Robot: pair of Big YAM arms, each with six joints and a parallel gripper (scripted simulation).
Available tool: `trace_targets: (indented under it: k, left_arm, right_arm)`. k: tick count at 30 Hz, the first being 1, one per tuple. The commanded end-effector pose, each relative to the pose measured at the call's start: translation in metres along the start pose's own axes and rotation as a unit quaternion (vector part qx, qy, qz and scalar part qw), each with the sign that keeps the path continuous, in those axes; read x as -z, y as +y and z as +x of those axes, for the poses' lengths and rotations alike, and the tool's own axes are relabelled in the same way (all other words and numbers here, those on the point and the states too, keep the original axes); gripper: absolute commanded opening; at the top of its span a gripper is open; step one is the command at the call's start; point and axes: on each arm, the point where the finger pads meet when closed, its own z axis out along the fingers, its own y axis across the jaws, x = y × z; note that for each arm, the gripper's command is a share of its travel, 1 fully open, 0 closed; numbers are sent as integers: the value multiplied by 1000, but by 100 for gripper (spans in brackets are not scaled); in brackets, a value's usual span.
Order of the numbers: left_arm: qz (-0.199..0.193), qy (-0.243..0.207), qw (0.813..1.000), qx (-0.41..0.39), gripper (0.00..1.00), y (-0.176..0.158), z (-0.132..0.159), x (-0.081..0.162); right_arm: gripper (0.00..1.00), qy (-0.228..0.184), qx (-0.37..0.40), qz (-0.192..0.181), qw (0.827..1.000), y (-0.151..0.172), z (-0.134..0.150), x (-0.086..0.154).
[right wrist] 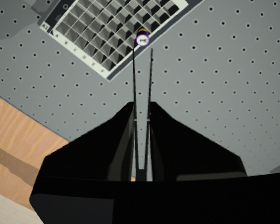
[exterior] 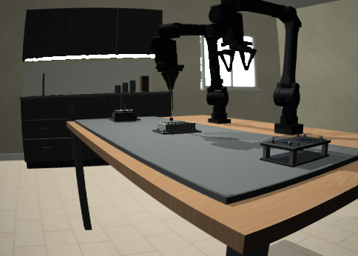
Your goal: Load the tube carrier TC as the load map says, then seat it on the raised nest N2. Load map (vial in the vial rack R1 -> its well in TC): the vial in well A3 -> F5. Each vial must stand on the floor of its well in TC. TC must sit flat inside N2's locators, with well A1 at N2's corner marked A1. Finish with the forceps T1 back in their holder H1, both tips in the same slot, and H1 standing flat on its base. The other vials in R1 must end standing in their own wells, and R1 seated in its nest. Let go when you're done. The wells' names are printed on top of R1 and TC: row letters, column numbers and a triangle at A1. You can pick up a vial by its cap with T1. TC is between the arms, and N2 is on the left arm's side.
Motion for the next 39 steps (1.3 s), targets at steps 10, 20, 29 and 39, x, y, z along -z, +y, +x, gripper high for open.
trace_targets:
  k: [10,20,29,39]
  left_arm:
    - [-3,-16,1000,-8,100,0,-8,14]
    - [-3,-16,1000,-8,100,0,-8,14]
    - [-3,-16,1000,-8,100,0,-8,14]
    - [-3,-16,1000,-8,100,0,-8,14]
  right_arm:
    - [8,-41,-2,4,999,-9,-11,38]
    - [7,-37,-2,3,999,-8,-8,34]
    - [7,-32,-2,3,999,-8,-5,29]
    - [7,-25,-1,1,1000,-7,-1,21]
